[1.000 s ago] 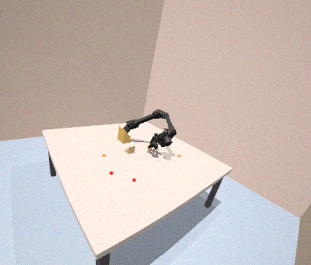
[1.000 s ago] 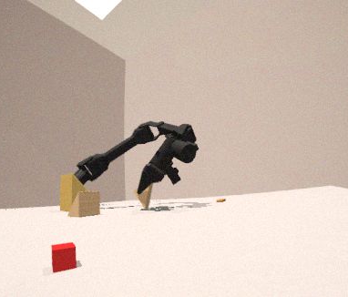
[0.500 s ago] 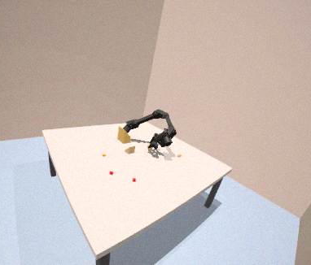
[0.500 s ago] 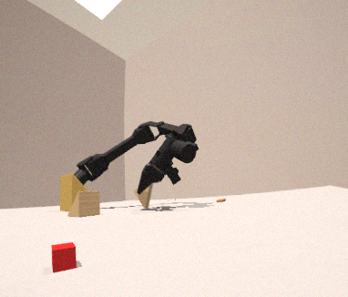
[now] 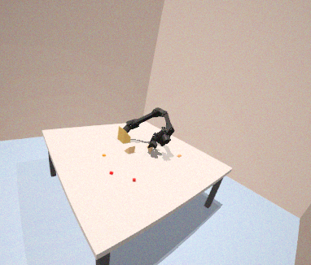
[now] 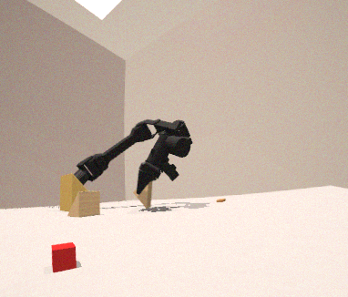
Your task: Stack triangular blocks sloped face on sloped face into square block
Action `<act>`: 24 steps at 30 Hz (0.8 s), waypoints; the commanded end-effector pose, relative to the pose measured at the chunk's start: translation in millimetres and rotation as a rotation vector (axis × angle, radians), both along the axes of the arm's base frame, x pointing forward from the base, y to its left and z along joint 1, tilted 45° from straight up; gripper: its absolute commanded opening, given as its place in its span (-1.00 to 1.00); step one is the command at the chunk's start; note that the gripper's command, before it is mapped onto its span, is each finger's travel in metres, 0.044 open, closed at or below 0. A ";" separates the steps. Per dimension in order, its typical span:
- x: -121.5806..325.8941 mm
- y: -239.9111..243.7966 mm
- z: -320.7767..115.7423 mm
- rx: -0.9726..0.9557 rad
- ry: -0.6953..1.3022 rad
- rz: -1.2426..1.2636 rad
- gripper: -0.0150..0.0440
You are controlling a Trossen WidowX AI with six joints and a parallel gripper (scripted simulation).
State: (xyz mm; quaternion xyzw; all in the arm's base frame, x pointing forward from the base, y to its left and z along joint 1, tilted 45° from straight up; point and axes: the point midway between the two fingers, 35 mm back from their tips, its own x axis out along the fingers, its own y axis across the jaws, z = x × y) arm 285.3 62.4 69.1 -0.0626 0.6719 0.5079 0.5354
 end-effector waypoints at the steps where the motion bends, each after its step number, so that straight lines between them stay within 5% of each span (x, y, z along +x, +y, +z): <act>1: -6.0 -12.9 -0.6 0.079 -0.080 -0.172 0.58; 6: -16.8 -26.5 -1.1 0.203 -0.217 -0.393 1.00; 18: -61.7 -43.5 1.6 0.490 -0.588 -0.793 1.00; 24: -65.0 -43.5 1.6 0.505 -0.610 -0.809 1.00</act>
